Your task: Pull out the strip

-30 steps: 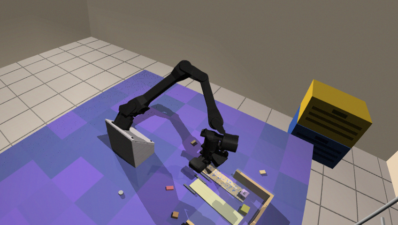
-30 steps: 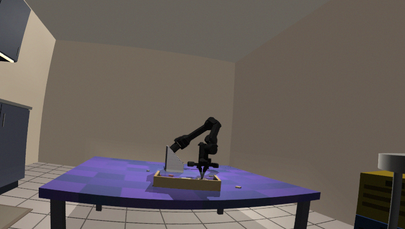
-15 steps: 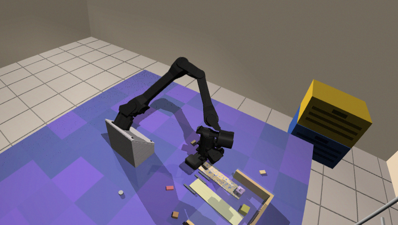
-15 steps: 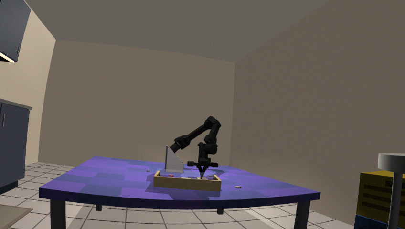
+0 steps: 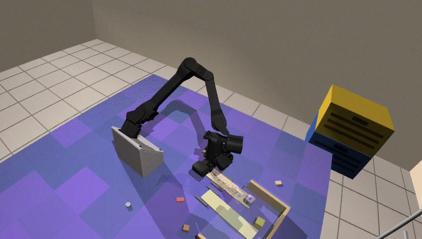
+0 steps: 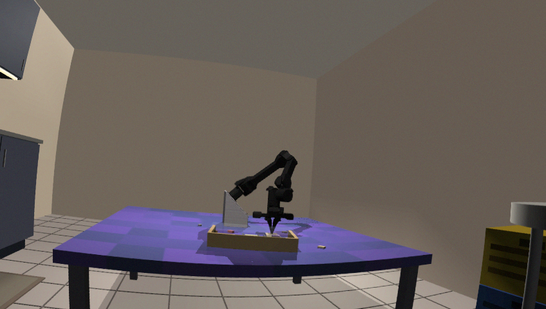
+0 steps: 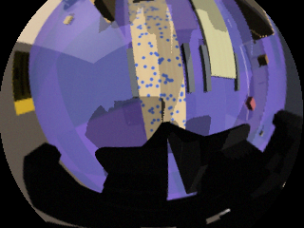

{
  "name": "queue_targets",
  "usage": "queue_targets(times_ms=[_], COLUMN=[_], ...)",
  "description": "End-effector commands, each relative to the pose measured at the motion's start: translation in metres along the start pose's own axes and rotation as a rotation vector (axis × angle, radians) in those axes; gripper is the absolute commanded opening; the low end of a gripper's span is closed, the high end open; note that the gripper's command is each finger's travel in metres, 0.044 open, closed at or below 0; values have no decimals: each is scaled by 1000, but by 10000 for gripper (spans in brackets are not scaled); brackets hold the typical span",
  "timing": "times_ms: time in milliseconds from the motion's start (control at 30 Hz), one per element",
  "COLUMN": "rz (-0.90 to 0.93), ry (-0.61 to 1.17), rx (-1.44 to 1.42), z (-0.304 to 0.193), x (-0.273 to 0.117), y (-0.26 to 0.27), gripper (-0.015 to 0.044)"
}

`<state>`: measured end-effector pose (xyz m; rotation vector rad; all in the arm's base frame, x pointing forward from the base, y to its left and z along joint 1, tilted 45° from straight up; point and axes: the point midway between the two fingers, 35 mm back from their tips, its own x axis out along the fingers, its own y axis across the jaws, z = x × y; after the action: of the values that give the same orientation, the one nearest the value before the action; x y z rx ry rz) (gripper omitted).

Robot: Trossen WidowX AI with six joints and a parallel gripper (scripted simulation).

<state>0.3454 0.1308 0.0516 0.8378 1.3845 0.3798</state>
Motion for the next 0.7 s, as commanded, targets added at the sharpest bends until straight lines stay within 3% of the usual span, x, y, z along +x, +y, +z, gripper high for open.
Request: queue_targets(times_ms=[0,667], rz=[-3,-3], ry=[24,25], rx=[1,3], z=[-14,-44], x=[5,5], y=[0,1], gripper=[0,0])
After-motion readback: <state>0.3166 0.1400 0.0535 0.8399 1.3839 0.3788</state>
